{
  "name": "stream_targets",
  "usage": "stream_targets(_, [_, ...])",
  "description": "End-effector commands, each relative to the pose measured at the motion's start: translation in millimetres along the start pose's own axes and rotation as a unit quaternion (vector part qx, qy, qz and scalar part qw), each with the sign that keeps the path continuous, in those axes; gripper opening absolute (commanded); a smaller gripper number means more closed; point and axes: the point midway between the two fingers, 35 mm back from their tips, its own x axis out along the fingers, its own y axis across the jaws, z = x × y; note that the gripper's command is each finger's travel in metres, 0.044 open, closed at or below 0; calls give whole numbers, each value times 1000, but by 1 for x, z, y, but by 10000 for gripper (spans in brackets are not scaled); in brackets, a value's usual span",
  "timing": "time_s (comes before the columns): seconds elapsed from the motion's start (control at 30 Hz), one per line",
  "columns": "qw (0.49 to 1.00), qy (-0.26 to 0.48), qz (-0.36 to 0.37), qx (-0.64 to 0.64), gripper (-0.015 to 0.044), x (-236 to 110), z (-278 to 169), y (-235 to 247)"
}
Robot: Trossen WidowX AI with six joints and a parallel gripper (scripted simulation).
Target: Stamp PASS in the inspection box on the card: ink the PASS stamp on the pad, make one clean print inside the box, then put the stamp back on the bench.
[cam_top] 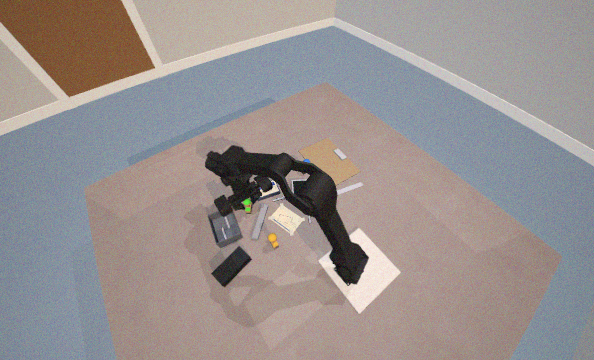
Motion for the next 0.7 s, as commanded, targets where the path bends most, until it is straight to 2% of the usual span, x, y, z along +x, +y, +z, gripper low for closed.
stream_targets(0.0, [1000,0,0,0,131,0,0,0])
stream_targets(0.27, [1000,0,0,0,78,0,0,0])
stream_targets(0.37, [1000,0,0,0,0,-1,0,0])
stream_targets(0.67, [1000,0,0,0,0,-5,1,0])
